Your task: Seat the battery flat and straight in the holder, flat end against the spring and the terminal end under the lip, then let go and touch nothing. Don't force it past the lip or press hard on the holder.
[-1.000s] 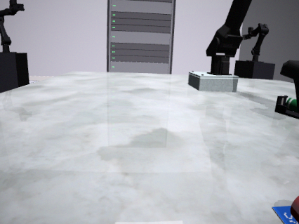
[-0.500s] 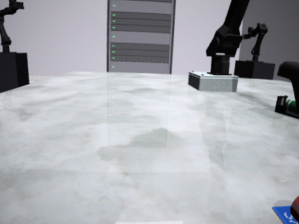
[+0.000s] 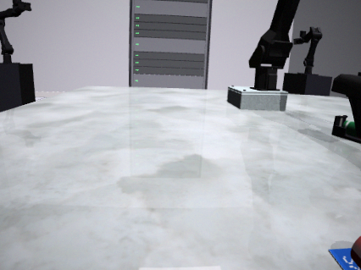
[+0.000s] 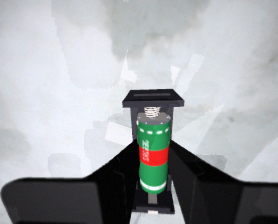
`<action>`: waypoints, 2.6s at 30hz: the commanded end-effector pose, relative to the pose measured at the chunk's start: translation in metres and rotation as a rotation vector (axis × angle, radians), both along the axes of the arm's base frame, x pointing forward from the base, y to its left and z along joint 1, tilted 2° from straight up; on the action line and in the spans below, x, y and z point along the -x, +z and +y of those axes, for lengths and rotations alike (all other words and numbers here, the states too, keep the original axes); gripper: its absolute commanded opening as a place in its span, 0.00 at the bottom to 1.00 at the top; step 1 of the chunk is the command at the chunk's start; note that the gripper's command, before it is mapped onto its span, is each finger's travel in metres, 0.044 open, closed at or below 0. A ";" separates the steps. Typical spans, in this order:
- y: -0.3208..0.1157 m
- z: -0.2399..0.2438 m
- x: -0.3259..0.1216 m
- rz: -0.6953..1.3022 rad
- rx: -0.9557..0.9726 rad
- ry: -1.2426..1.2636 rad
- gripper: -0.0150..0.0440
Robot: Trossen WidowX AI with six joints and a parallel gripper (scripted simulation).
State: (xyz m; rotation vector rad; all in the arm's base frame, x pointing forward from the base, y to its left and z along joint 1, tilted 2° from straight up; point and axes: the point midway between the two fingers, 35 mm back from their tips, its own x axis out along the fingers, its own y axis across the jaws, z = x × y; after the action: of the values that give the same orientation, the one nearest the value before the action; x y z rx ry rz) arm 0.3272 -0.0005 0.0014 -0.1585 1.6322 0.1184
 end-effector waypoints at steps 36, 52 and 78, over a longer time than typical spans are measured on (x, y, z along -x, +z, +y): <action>0.003 -0.001 0.009 -0.012 0.000 0.005 0.57; 0.039 0.001 0.009 -0.008 0.000 0.002 0.75; 0.087 0.002 0.013 -0.013 -0.001 0.001 1.00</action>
State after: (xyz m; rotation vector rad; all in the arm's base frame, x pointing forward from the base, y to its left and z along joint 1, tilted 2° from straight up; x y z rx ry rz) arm 0.3140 0.0013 0.0885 -0.1641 1.6178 0.1213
